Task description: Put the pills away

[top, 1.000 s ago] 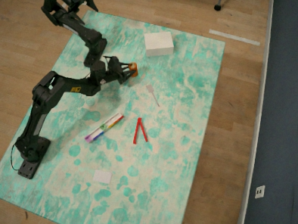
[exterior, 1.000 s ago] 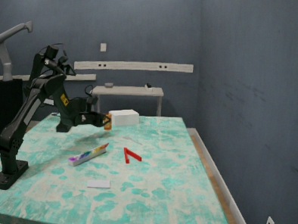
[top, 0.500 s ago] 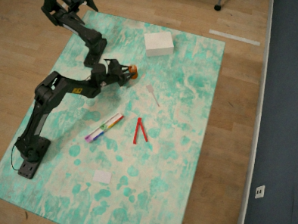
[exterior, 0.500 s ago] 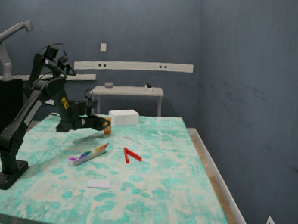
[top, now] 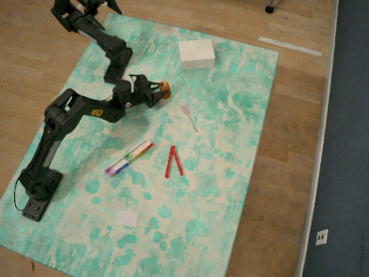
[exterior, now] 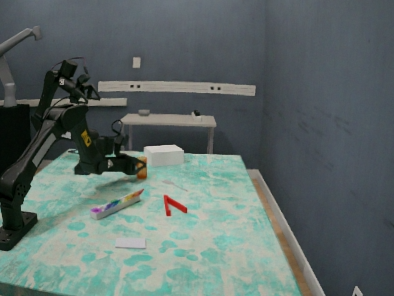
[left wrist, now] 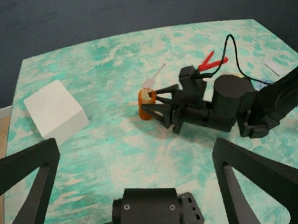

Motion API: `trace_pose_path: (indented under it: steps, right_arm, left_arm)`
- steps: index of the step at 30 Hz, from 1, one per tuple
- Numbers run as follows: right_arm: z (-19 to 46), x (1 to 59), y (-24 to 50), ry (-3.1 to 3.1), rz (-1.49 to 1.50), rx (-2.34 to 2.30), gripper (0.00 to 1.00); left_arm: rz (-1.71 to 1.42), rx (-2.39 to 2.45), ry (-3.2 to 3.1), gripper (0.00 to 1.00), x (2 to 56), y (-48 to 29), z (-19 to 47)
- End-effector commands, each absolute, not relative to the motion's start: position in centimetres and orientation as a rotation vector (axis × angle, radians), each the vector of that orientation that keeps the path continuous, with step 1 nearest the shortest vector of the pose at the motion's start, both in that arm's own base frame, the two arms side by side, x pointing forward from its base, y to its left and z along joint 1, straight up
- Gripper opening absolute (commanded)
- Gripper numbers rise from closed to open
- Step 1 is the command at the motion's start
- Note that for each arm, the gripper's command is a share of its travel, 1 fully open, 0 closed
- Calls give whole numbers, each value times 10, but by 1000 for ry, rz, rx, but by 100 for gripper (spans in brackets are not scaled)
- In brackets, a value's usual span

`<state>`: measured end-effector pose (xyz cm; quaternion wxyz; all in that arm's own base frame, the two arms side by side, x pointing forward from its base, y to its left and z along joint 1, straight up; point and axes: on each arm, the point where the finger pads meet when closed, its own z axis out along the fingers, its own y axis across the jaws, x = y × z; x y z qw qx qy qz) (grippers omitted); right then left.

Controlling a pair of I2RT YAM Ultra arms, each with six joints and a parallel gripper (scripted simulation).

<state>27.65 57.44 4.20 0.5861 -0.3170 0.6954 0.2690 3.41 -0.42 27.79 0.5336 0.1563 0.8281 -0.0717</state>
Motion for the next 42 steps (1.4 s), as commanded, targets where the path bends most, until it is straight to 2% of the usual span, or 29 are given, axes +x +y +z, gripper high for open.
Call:
trace_pose_path:
  steps: [1,5,6,22,23,35,42]
  right_arm:
    - [49,282,575,1609,631,-731,36]
    - [49,277,576,1612,633,-731,36]
    - [49,277,576,1612,633,-731,48]
    - [49,277,576,1612,633,-731,48]
    - [49,277,576,1612,633,-731,56]
    - [64,232,524,1630,620,-727,56]
    - [65,234,520,1632,613,-722,56]
  left_arm:
    - [-169,364,1966,100,35,-4,285]
    - [-169,364,1966,100,35,-4,285]
    - [-169,364,1966,100,35,-4,285]
    - [-169,364,1966,100,35,-4,285]
    - [-169,364,1966,100,35,-4,285]
    - [-169,364,1966,100,35,-4,285]
    - [-169,364,1966,100,35,-4,285]
